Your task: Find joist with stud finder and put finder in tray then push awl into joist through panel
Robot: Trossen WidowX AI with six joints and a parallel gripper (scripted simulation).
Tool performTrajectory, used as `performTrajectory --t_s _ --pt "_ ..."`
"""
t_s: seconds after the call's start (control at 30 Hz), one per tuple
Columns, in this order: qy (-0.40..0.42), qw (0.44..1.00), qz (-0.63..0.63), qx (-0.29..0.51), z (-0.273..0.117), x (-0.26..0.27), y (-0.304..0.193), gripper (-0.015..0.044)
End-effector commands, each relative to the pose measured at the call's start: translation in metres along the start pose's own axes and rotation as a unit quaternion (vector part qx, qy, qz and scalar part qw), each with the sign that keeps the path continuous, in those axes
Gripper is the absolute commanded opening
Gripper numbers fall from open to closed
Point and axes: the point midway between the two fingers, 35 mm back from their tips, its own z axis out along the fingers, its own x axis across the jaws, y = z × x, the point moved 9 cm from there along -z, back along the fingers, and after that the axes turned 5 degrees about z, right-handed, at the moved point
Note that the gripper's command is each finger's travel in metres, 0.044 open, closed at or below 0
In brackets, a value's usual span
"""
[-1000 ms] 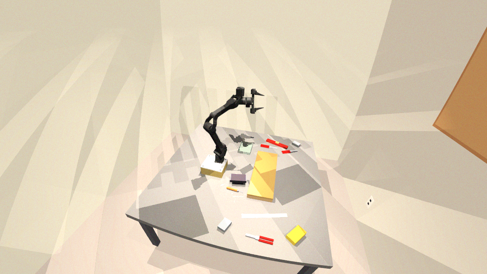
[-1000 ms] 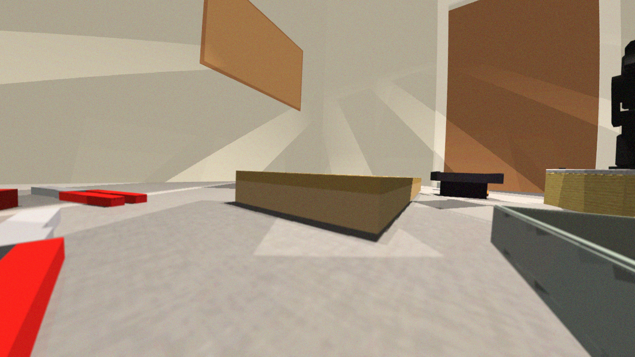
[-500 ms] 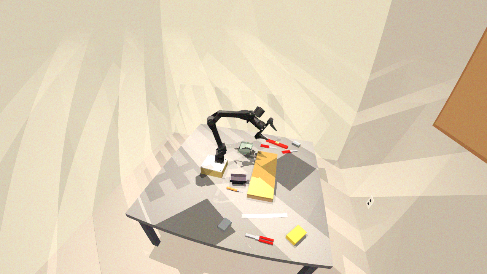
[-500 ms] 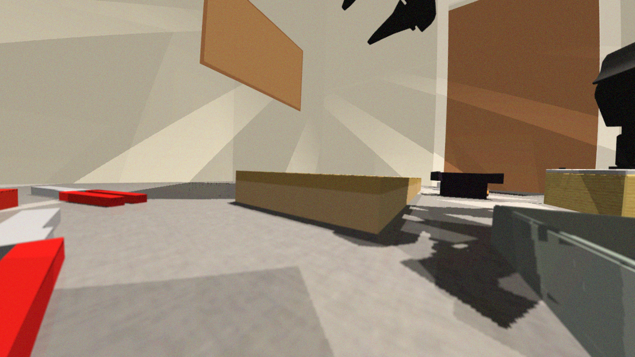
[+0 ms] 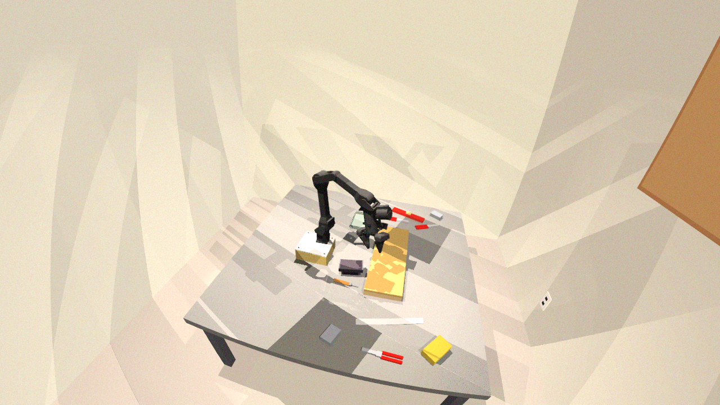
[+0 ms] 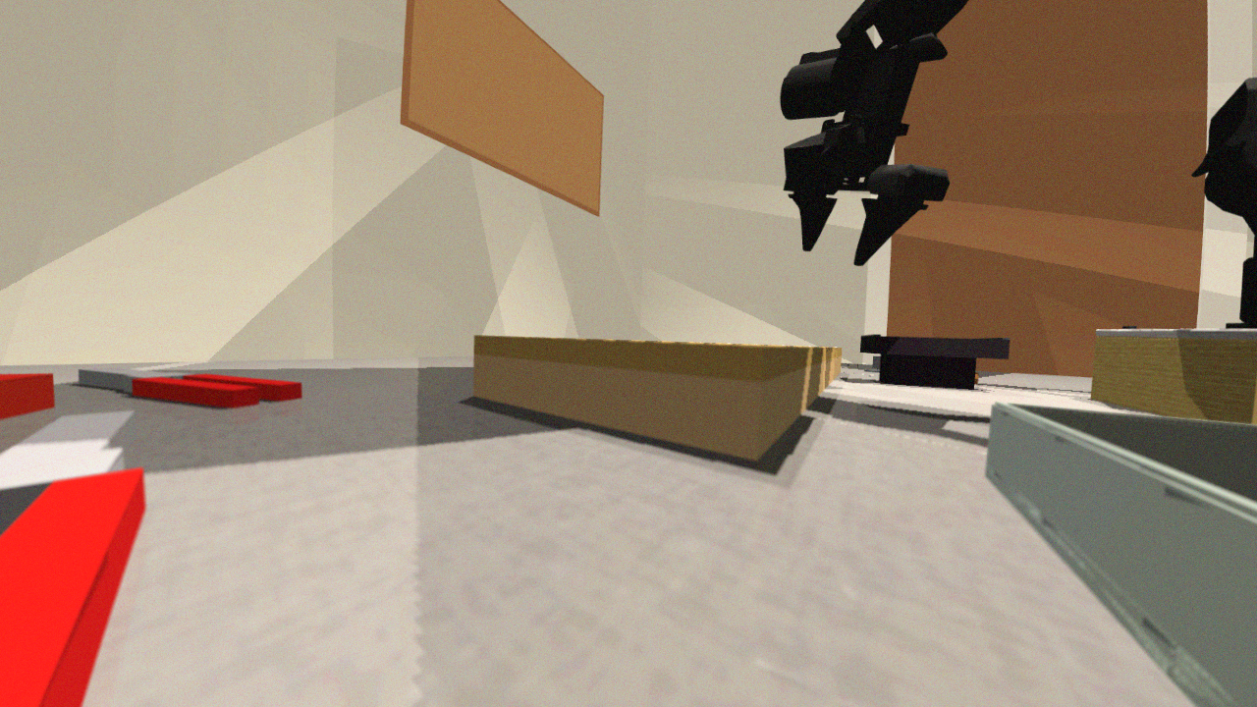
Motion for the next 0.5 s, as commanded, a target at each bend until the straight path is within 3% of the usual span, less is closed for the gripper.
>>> performTrajectory --t_s 0.0,0.17,0.47 --pt "0.103 0.984 0.137 0.052 0.031 0.009 -0.048 0.0440" --pt "0.199 0.931 0.289 0.097 0.050 0.025 -0.096 0.0440" --pt "0.202 0.929 0.295 0.098 0.051 0.026 -0.098 0.0440"
